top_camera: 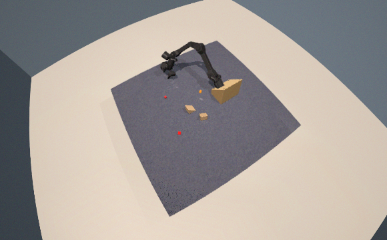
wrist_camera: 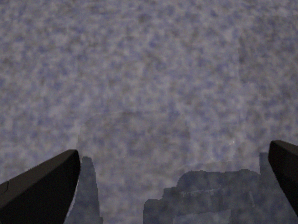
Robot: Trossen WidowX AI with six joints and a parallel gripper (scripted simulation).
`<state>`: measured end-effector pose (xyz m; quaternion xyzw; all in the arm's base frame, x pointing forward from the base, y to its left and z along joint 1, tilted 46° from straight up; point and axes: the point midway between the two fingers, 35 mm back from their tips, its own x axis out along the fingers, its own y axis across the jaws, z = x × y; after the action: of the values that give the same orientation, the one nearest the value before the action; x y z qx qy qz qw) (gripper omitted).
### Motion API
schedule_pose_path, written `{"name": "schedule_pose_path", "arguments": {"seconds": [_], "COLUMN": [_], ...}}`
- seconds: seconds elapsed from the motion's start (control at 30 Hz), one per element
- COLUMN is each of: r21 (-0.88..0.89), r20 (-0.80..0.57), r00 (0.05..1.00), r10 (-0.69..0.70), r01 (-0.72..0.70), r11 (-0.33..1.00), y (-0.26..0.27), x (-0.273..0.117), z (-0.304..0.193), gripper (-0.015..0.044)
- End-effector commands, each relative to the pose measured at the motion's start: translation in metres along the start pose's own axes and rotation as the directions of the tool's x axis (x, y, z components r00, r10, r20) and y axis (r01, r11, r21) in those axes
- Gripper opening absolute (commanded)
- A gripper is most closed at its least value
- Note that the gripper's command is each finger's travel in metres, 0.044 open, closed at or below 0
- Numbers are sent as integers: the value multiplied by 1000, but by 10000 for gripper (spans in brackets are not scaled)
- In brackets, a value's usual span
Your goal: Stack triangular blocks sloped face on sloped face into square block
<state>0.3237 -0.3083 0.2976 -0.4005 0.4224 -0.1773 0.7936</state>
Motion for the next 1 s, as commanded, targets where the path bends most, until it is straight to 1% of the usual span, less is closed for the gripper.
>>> {"name": "schedule_pose_path", "arguments": {"seconds": [0.0, 0.1, 0.27, 0.37, 0.5, 0.6, 0.73, 0.97], "r21": [97, 162, 243, 283, 331, 340, 313, 203], "r20": [1, -38, -133, -206, -347, -455, -579, -705], "r00": [990, 963, 895, 852, 779, 731, 688, 665], "r10": [140, 268, 425, 481, 522, 508, 437, 247], "r01": [-140, -258, -386, -419, -419, -385, -308, -144], "r11": [985, 952, 890, 863, 845, 858, 899, 969], "y": [48, 97, 174, 213, 273, 314, 361, 428], "x": [12, 22, 24, 20, 7, -7, -30, -69], "z": [38, 61, 90, 101, 115, 121, 124, 125], "gripper": [440, 440, 440, 440, 440, 440, 440, 440]}}
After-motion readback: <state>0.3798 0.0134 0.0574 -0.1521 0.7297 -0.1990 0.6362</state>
